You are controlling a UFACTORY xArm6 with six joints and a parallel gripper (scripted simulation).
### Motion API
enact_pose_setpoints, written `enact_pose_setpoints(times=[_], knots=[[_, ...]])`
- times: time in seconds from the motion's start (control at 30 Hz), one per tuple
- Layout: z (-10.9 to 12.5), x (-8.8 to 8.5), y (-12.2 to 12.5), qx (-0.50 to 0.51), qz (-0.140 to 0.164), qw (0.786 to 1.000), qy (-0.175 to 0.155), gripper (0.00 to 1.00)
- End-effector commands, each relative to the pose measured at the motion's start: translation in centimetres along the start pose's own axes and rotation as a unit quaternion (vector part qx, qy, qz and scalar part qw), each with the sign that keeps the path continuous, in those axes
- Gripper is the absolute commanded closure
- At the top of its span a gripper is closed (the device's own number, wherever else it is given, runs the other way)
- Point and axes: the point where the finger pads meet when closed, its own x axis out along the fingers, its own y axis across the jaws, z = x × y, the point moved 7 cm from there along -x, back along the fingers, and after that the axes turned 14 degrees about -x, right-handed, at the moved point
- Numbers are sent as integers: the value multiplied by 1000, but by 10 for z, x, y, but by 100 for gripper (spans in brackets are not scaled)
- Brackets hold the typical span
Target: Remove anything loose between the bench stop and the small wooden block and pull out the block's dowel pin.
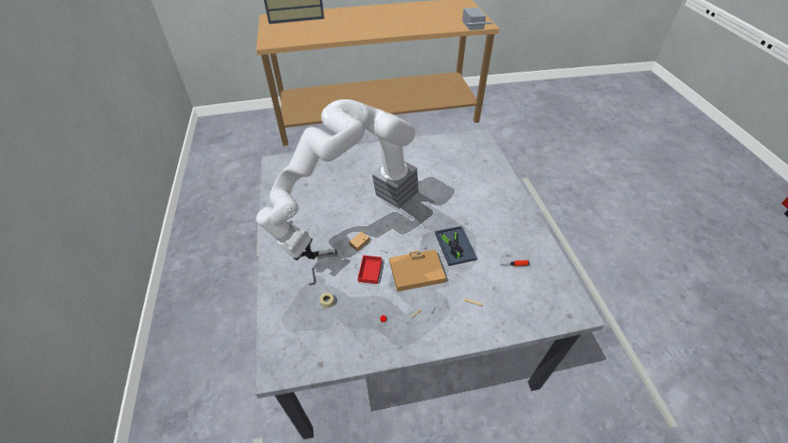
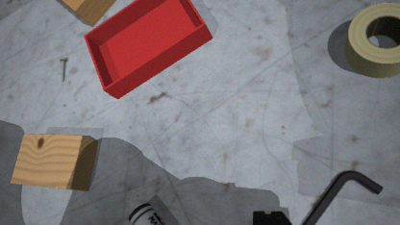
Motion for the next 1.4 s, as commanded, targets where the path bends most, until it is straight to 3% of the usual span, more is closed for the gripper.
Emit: enact_pose_setpoints(times=[0.0, 0.2, 0.27, 0.33, 0.4, 0.53, 0.77, 0.83, 0.87, 1.0, 1.33, 1.37], knots=[[-59, 19, -1, -129, -11, 990, -53, 100], [-122, 43, -11, -283, -40, 953, -99, 100], [-122, 43, -11, -283, -40, 953, -99, 100], [-158, 57, -22, -373, -56, 918, -122, 100], [-175, 64, -27, -407, -63, 902, -129, 100], [-216, 80, -45, -502, -81, 848, -148, 100], [-281, 107, -87, -652, -109, 731, -170, 100], [-281, 107, -87, -652, -109, 731, -170, 100], [-294, 113, -99, -708, -115, 674, -179, 100], [-329, 129, -131, -763, -128, 607, -180, 100], [-377, 155, -202, -902, -143, 364, -180, 100], [-377, 155, -202, -902, -143, 364, -180, 100]])
